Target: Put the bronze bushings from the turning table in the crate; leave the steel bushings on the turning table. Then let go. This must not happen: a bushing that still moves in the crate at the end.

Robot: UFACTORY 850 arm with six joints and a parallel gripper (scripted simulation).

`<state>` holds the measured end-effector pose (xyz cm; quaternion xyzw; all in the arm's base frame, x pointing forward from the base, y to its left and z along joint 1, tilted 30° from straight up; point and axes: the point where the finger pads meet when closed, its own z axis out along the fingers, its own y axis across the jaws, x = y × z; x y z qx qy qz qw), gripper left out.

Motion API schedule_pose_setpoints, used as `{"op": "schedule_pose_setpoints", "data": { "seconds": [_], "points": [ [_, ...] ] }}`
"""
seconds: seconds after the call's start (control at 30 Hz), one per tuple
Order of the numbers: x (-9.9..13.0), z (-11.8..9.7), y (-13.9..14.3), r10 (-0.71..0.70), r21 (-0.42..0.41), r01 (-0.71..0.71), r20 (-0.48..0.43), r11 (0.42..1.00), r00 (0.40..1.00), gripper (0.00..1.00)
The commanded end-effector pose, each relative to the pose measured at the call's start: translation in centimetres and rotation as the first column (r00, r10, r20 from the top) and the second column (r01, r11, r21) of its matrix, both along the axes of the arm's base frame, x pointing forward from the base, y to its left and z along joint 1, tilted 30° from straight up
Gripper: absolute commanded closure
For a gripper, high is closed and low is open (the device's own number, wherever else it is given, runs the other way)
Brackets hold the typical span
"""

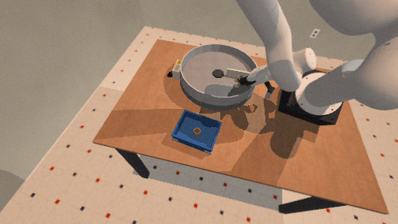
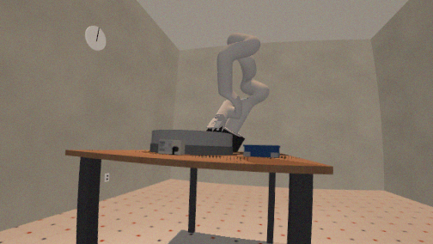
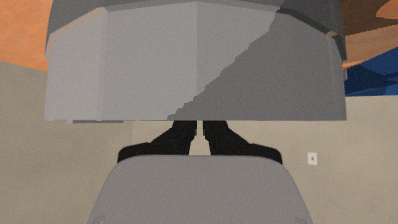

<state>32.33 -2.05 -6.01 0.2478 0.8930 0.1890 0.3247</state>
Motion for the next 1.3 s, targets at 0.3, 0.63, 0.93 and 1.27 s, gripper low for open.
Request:
{"op": "schedule_pose_setpoints", "data": {
  "seconds": [0.3, 0.63, 0.93, 1.27],
  "points": [
    [0.0, 0.0, -0.1, -0.002, -0.002, 0.002, -0.002, 1.000, 1.000, 1.00],
    [0.0, 0.0, -0.1, -0.002, -0.002, 0.002, -0.002, 1.000, 1.000, 1.00],
    [0.0, 0.1, -0.2, -0.002, -0.002, 0.002, -0.002, 1.000, 1.000, 1.00],
    [-0.2, 2.2, -1.4, -0.002, -0.002, 0.002, -0.002, 1.000, 1.000, 1.00]
  ]
}}
